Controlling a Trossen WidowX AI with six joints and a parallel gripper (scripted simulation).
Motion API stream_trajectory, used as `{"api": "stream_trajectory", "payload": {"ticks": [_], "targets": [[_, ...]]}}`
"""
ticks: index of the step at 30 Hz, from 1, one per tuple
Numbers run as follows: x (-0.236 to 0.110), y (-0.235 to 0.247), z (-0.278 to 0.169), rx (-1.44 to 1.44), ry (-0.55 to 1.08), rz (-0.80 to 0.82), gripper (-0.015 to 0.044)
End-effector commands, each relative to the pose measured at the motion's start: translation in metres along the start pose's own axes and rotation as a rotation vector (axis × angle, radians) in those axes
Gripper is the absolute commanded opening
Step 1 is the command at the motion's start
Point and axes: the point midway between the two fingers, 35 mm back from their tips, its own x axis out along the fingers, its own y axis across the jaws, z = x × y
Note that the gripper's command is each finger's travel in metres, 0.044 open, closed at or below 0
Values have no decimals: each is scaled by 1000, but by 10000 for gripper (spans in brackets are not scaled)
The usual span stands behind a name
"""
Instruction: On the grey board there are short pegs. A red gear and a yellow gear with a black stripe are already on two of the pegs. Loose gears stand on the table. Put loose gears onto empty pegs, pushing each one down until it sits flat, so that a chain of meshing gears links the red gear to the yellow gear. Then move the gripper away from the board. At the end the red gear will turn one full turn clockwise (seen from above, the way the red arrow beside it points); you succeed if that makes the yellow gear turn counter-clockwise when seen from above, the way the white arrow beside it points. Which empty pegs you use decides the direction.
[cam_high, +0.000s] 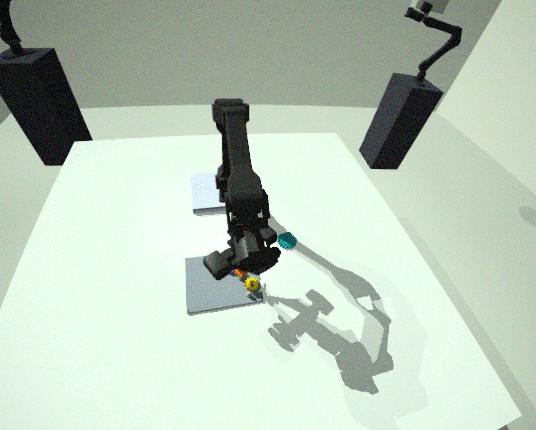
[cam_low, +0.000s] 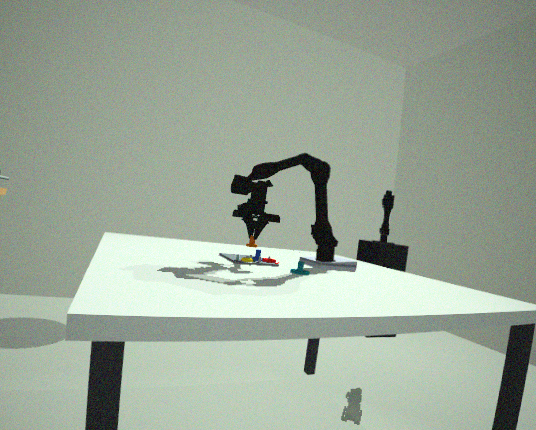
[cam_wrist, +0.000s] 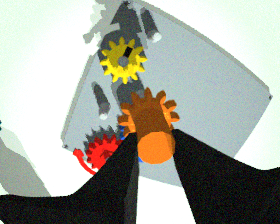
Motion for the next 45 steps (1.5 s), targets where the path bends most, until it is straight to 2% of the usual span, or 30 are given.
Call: {"api": "stream_trajectory", "payload": {"ticks": [1, 12, 28, 31, 45], "targets": [[7, 1, -1, -85, 3, 7, 0], [22, 1, -1, -94, 3, 7, 0], [46, 2, -1, 281, 5, 6, 0], [42, 1, -1, 319, 5, 6, 0], [43, 2, -1, 57, 4, 7, 0]]}}
